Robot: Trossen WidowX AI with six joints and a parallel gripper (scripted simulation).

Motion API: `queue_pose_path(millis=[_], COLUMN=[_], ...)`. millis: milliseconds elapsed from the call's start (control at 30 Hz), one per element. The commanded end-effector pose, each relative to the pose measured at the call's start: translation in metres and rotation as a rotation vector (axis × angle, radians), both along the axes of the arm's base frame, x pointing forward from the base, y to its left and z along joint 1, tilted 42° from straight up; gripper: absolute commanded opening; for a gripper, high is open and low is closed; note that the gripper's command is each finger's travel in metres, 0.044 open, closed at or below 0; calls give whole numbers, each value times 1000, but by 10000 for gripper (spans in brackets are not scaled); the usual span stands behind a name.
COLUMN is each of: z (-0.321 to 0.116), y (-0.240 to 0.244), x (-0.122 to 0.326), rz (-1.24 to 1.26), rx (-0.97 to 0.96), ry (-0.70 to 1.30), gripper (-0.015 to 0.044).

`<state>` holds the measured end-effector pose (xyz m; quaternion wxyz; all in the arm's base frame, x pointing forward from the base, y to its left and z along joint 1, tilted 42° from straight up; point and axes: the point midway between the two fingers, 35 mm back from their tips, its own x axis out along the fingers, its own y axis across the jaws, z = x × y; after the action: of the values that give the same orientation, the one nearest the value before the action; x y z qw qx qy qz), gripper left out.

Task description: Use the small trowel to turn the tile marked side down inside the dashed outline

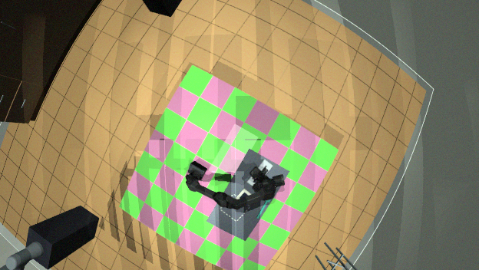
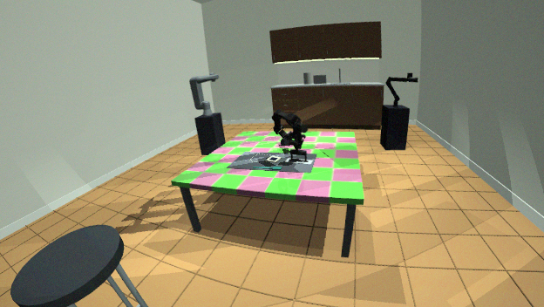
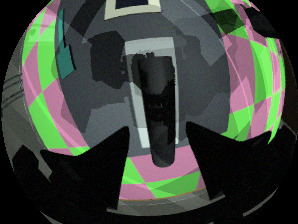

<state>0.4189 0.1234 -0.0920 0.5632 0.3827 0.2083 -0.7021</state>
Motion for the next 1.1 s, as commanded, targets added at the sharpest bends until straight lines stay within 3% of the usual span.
queue_pose_path(millis=[0,367,500,667,1067], z=[-5,-16,-16,-16,-16], y=[-5,-15,-15,-15,-15], x=[-1,-4,-4,-4,-4], rz=[15,35,35,35,35], rx=[-8,-16,-16,-16,-16], ry=[12,37,37,37,37], gripper=[270,270,165,132,130])
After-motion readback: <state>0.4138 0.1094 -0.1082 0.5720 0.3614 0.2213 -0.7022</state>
